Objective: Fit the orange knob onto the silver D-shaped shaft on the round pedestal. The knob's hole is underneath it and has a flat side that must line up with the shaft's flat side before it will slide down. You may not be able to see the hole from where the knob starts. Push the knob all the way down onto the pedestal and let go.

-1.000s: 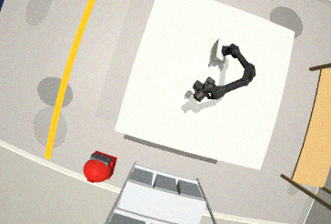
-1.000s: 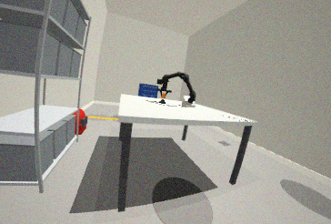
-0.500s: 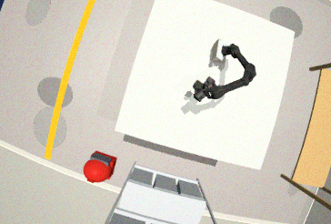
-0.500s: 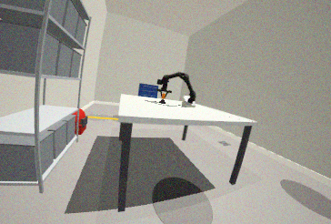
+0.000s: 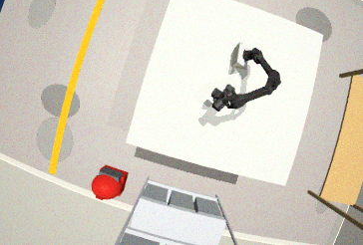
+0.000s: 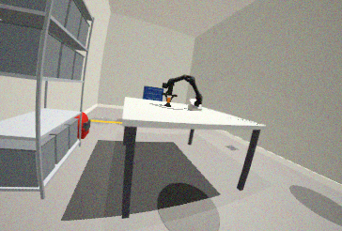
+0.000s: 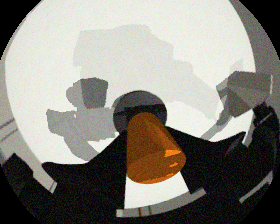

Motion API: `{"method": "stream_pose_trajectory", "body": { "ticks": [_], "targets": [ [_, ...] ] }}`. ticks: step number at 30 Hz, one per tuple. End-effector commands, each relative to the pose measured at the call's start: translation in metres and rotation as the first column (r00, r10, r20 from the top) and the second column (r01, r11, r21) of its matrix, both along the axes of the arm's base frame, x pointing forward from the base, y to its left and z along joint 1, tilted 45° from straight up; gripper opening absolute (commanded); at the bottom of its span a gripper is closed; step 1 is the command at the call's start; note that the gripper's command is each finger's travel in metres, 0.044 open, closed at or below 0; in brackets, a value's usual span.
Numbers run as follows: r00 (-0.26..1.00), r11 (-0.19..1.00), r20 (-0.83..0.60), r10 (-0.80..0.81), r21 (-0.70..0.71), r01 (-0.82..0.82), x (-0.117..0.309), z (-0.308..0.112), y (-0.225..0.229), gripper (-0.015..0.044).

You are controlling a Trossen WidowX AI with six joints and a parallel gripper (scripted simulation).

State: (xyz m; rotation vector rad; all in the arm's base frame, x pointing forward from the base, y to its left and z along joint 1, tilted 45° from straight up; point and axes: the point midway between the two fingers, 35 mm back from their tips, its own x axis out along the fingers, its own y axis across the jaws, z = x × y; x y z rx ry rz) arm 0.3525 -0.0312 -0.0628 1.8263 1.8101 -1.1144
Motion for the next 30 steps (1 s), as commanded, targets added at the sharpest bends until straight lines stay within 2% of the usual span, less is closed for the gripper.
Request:
{"method": "stream_pose_trajectory", "body": {
  "ticks": [1,10,26,27,30],
  "targets": [
    [1.000,1.000,-0.001,-0.009,0.002,0.009,-0.0008,-0.0034,0.0012,0.0000],
    [1.000,1.000,0.000,0.000,0.000,0.000,-0.0004,-0.0024,0.0022,0.0000],
    [1.000,1.000,0.000,0.000,0.000,0.000,-0.0004,-0.0024,0.0022,0.0420],
    [1.000,1.000,0.000,0.000,0.000,0.000,-0.0004,-0.0024,0.0022,0.0440],
    [1.000,1.000,0.000,0.000,0.000,0.000,-0.0004,-0.0024,0.0022,0.0440]
  ]
}}
